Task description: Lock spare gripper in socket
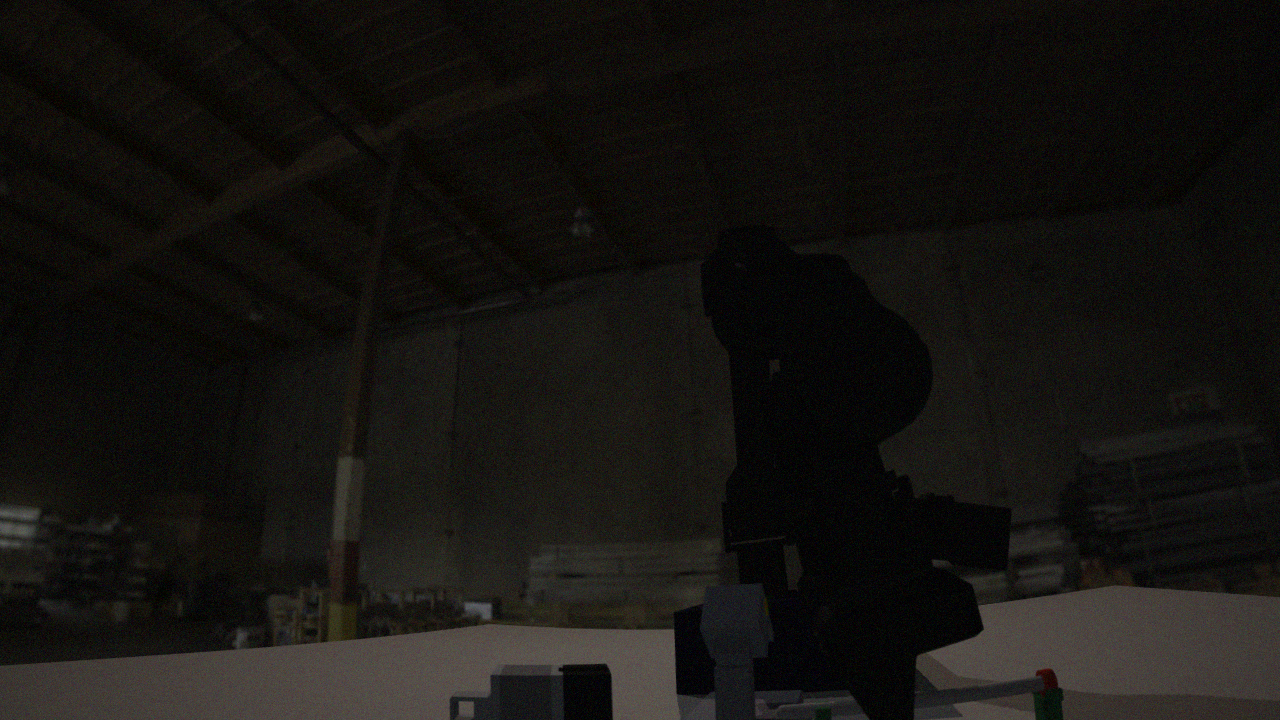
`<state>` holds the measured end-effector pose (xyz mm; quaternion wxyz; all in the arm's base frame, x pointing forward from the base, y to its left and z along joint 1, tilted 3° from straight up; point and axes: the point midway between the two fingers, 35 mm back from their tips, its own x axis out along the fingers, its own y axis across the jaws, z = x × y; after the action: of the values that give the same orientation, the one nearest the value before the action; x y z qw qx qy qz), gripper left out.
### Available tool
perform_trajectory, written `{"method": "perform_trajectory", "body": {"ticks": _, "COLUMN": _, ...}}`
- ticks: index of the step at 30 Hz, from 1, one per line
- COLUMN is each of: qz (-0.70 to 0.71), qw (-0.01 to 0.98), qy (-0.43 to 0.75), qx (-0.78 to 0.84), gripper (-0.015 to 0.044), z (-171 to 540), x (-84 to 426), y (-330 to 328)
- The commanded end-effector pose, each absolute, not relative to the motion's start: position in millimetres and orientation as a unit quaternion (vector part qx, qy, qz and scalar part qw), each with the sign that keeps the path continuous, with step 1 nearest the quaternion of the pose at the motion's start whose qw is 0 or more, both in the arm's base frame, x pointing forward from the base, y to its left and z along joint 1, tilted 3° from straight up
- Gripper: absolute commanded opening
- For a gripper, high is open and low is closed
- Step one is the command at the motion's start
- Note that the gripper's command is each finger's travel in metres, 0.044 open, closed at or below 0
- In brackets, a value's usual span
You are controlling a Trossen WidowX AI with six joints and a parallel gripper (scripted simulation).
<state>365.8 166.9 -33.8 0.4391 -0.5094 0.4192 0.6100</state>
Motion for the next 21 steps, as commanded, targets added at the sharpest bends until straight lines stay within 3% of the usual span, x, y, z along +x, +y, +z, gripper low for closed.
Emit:
{"method": "perform_trajectory", "body": {"ticks": 1, "qz": 0.612, "qw": 0.436, "qy": 0.421, "qx": -0.509, "gripper": 0.0, "z": -38.4, "x": 364.7, "y": 165.9}}
{"method": "perform_trajectory", "body": {"ticks": 13, "qz": 0.61, "qw": 0.439, "qy": 0.419, "qx": -0.509, "gripper": 0.0, "z": -34.1, "x": 365.8, "y": 166.9}}
{"method": "perform_trajectory", "body": {"ticks": 21, "qz": 0.61, "qw": 0.439, "qy": 0.419, "qx": -0.509, "gripper": 0.021, "z": -34.1, "x": 365.8, "y": 166.9}}
